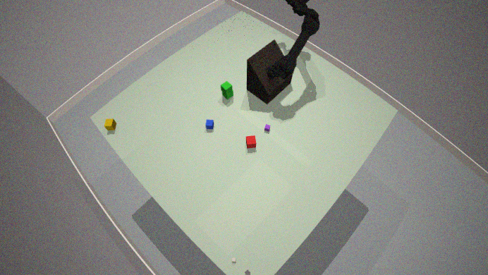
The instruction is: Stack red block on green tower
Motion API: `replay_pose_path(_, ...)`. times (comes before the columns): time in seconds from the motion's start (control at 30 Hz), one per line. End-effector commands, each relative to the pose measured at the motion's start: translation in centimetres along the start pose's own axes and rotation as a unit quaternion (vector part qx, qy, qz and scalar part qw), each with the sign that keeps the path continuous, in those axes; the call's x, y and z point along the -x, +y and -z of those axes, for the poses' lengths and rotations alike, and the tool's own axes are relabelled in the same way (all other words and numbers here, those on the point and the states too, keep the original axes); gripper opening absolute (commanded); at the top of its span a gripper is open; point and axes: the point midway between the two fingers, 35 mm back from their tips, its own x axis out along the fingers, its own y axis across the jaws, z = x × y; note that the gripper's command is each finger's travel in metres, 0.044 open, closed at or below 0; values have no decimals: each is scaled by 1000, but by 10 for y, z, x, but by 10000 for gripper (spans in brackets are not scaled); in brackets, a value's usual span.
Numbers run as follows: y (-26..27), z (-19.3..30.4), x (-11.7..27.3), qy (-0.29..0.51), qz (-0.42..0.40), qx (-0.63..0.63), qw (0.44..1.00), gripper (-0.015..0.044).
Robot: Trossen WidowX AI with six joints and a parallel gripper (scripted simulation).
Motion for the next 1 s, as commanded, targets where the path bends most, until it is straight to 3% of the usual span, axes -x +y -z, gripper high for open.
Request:
replay_pose_path(0.0,1,0,-1,0,1,2,1000,426)
replay_pose_path(0.13,14,-7,-19,4,14,43,999,440)
replay_pose_path(0.3,40,14,-79,56,1,22,998,440)
replay_pose_path(0.43,44,24,-98,66,18,41,997,440)
replay_pose_path(0.97,146,147,-246,242,-6,-14,970,440)
